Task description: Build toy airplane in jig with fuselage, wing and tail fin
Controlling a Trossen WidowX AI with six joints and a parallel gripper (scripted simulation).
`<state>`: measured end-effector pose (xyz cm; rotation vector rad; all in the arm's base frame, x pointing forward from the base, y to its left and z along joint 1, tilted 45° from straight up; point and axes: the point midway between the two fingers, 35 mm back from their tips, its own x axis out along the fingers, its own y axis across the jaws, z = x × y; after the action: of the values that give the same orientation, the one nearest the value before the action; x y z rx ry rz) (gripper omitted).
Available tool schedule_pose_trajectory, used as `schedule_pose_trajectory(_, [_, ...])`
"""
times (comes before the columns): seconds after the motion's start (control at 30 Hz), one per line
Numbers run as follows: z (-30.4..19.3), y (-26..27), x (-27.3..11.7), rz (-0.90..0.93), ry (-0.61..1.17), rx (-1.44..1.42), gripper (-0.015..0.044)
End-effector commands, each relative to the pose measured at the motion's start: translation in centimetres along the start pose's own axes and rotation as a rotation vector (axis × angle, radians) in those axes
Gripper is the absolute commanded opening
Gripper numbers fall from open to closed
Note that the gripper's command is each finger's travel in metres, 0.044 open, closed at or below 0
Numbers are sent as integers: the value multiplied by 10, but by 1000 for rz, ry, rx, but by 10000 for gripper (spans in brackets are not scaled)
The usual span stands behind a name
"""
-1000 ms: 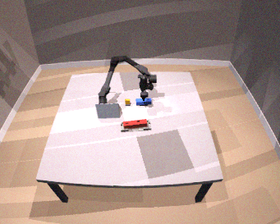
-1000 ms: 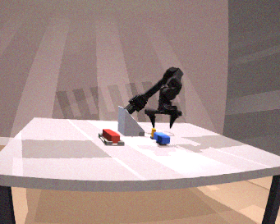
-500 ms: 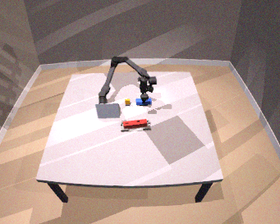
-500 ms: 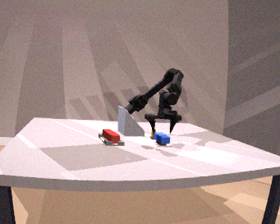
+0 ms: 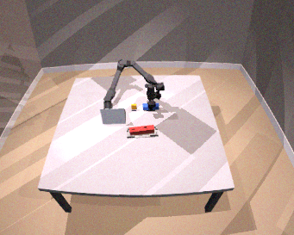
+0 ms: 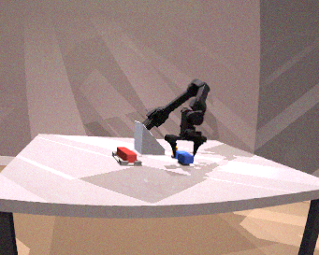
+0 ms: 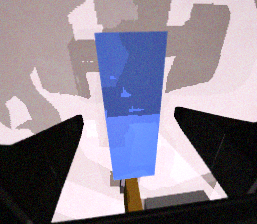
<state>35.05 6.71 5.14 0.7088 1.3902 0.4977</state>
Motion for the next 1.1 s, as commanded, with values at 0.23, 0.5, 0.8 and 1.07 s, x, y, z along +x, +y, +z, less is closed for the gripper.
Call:
schedule_pose_trajectory(0.23, [-2, -1, 9, 4, 6, 10, 309])
schedule_pose_trajectory(0.5, [-2, -1, 9, 4, 6, 10, 157])
schedule_pose_trajectory(0.8, [-1, -1, 5, 1, 10, 7, 0])
schedule_pose_trajectory(1.07, [2, -1, -12, -6, 17, 3, 0])
